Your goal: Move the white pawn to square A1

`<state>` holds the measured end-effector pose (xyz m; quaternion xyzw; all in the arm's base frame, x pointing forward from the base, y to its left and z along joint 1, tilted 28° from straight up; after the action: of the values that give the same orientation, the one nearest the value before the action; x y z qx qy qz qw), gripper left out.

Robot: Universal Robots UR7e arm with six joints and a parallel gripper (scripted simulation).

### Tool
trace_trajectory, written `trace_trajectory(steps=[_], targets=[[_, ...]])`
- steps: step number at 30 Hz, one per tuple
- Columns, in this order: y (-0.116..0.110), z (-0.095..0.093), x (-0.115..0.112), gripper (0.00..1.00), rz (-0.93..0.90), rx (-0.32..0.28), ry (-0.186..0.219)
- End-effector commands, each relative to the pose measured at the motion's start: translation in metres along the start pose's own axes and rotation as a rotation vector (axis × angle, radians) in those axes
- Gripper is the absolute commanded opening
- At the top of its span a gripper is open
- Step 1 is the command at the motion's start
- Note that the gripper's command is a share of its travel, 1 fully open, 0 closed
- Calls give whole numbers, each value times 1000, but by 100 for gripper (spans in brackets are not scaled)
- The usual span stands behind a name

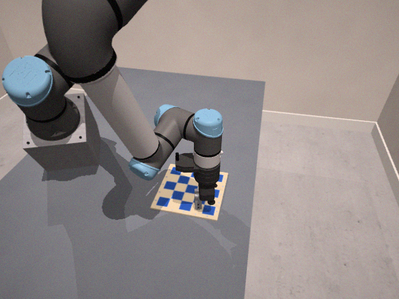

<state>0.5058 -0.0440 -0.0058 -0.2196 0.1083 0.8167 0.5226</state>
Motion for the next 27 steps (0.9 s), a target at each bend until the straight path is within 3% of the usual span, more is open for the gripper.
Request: trace_trajectory(steps=[1,7,17,27], targets=[[-1,5,0,0,0,-3,1],[0,20,1,0,1,-1,1],[0,71,1,0,1,-1,1],[-2,99,-1,0,-1,-6,4]])
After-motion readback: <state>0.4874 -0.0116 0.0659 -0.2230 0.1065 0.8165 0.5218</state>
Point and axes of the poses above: the point where the finger pads meet when closed, its own z axis back along the fingers, its own x axis across the jaws, y = z × x, the point moved 5 cm from there along z, back along the fingers, and after that the axes turned 2 degrees about z, right-handed, at the moved point
